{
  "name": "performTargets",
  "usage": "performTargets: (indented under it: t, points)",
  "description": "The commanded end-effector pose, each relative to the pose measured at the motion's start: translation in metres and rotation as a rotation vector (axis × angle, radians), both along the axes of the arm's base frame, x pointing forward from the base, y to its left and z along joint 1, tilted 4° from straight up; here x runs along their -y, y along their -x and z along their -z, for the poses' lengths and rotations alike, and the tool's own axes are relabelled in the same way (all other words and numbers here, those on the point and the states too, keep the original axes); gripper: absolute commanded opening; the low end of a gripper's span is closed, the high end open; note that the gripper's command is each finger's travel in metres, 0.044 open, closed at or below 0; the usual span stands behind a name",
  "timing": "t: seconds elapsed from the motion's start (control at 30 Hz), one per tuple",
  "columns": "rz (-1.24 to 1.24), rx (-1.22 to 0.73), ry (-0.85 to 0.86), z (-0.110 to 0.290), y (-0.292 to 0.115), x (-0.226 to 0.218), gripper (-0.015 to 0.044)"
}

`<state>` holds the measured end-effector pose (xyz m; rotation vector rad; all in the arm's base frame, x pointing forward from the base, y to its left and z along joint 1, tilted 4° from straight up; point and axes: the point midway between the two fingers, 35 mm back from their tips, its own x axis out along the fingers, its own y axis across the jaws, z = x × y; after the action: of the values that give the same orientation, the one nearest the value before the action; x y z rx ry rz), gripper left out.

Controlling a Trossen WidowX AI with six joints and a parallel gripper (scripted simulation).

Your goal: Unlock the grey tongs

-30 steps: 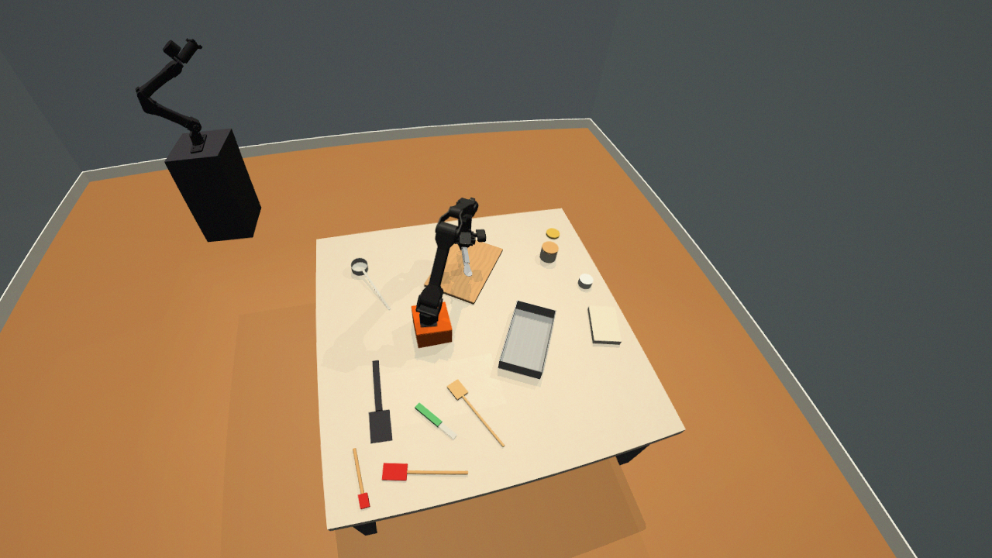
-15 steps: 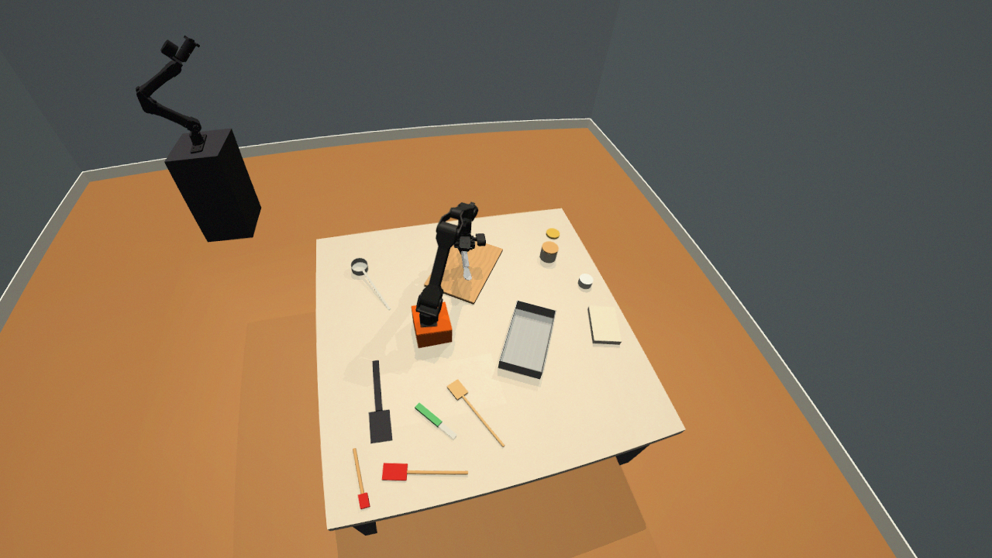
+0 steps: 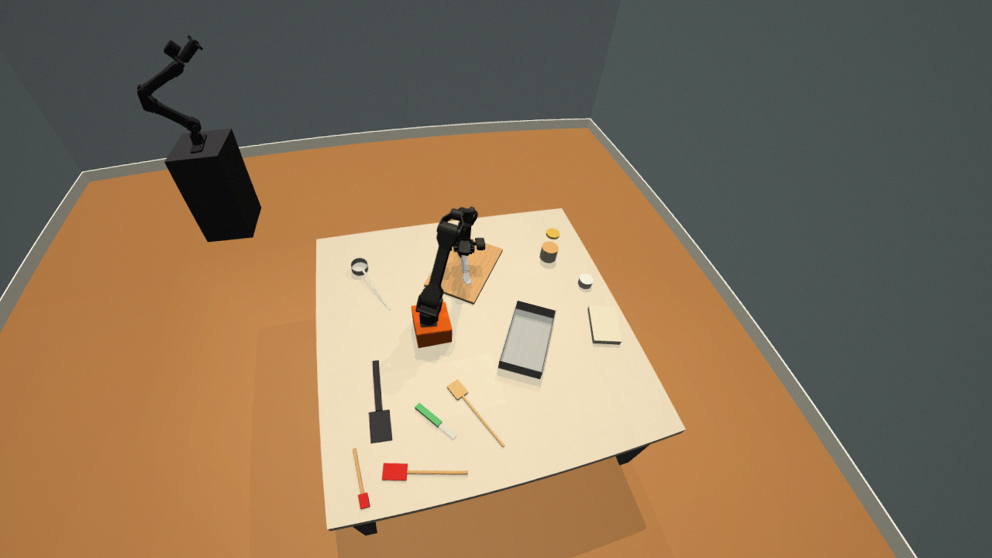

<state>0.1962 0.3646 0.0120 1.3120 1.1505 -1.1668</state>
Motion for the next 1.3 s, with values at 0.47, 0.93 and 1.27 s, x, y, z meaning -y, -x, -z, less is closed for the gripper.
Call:
performTargets:
  t: [0.47,0.93,1.27]
  points:
    - [0.0,0.0,0.001,0.001,0.0,0.0,0.0191]
    - [0.0,-0.001,0.002,-0.007,0.005,0.009,0.044]
    - [-0.012,-0.004,0.01,-0.06,0.058,0.098,0.044]
